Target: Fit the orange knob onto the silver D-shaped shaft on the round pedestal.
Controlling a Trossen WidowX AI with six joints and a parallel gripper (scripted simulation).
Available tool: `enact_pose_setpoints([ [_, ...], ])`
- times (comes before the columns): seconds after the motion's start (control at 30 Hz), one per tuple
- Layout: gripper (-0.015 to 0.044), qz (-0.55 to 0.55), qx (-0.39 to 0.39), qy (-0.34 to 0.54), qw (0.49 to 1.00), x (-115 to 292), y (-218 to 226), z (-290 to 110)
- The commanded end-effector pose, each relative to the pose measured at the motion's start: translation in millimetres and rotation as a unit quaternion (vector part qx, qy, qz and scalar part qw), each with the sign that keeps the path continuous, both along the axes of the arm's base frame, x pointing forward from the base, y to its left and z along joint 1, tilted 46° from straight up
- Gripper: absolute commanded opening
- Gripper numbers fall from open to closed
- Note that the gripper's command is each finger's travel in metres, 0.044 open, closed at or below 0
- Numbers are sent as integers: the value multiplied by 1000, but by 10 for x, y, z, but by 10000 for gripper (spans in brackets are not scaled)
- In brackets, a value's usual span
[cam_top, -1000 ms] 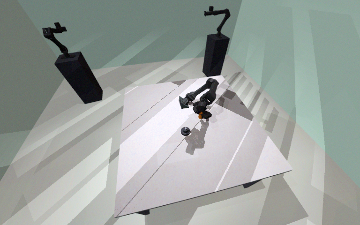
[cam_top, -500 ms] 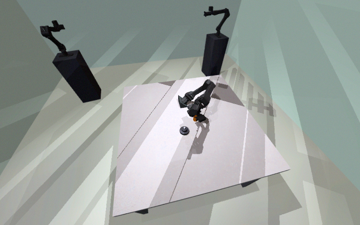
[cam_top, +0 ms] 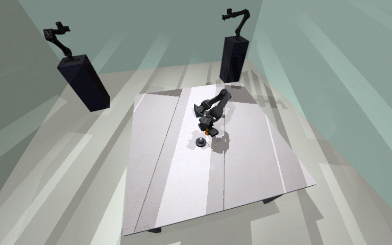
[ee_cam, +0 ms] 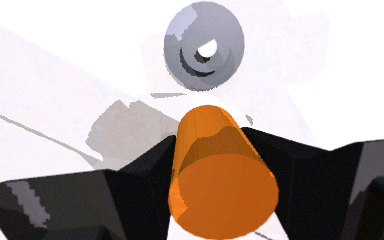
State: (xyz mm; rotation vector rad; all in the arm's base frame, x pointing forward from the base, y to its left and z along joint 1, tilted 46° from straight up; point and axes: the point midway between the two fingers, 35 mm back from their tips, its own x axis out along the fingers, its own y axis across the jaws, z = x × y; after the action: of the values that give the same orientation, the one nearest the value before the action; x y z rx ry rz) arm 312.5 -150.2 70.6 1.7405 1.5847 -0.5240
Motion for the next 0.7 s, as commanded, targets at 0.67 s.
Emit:
enact_pose_setpoints([
  [0.67,0,11,3,1,1000,50,-227,-564],
])
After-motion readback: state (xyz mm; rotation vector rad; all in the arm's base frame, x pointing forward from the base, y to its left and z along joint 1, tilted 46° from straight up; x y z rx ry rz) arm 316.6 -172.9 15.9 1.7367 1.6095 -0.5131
